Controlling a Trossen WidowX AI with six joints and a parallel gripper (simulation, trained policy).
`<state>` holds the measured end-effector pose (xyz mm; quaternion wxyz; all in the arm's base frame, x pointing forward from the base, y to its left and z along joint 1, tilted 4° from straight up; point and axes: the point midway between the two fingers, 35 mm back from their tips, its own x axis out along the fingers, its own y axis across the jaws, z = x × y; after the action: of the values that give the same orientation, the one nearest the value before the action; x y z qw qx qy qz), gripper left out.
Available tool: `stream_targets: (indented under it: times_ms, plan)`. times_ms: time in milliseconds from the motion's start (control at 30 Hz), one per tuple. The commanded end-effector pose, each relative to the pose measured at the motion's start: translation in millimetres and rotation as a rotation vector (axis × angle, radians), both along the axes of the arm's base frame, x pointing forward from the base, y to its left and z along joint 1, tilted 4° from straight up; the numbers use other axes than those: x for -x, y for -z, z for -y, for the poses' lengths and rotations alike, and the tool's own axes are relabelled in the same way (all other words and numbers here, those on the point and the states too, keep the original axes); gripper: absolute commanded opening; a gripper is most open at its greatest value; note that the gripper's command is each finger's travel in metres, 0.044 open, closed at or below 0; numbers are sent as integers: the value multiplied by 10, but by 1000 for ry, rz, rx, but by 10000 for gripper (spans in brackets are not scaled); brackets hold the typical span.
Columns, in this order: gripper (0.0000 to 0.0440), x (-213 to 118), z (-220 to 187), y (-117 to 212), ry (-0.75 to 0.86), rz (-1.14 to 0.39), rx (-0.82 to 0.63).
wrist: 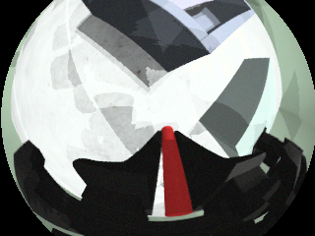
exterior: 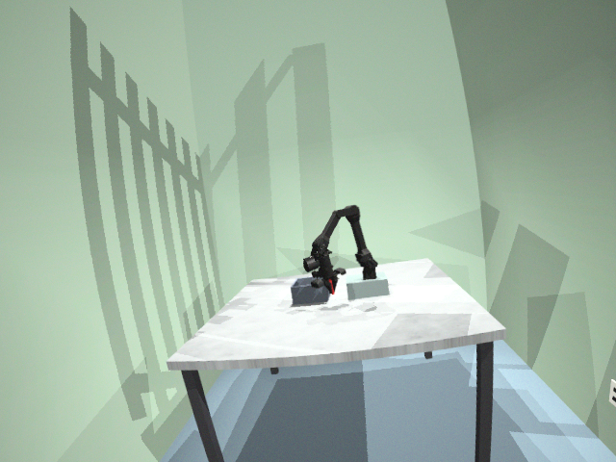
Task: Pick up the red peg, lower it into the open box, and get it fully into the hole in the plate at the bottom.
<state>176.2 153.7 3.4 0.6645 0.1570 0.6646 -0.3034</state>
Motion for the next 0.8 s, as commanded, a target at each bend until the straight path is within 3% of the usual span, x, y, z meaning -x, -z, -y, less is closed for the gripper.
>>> stream_targets:
  times_ms: [0,433,767]
  plan:
    - [0,-97,1,-151,0,29,-1]
    - [0,-469,134,-612,91,113,19]
    - [0,-829,421,-779,196,173,33]
